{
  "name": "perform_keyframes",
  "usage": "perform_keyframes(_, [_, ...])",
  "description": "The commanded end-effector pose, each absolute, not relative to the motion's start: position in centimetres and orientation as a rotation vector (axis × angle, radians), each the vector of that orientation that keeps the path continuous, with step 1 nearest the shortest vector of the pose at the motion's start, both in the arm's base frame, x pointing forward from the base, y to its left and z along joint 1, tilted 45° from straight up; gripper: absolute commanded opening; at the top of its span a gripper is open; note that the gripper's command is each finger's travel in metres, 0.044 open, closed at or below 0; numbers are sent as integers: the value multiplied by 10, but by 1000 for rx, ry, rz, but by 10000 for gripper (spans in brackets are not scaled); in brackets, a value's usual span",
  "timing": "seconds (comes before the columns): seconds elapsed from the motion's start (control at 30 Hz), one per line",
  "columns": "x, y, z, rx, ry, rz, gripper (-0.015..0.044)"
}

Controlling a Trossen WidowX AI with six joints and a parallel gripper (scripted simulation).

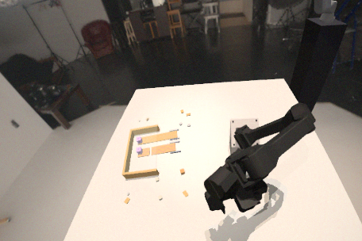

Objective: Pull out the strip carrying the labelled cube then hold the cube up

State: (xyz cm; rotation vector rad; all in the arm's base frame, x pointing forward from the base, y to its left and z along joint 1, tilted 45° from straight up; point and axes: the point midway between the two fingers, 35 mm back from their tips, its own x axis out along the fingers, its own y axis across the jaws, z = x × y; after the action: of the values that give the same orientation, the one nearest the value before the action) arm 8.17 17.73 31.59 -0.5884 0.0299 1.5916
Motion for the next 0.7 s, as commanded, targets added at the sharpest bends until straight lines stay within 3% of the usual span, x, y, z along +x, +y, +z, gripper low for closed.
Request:
perform_keyframes(0.0, [83,177,315,-586,34,1588,400])
perform_keyframes(0.1, [104,179,309,-546,87,1533,400])
perform_keyframes(0.27, [180,168,277,-380,266,1315,400])
perform_keyframes(0.67, [306,77,184,91,519,807,400])
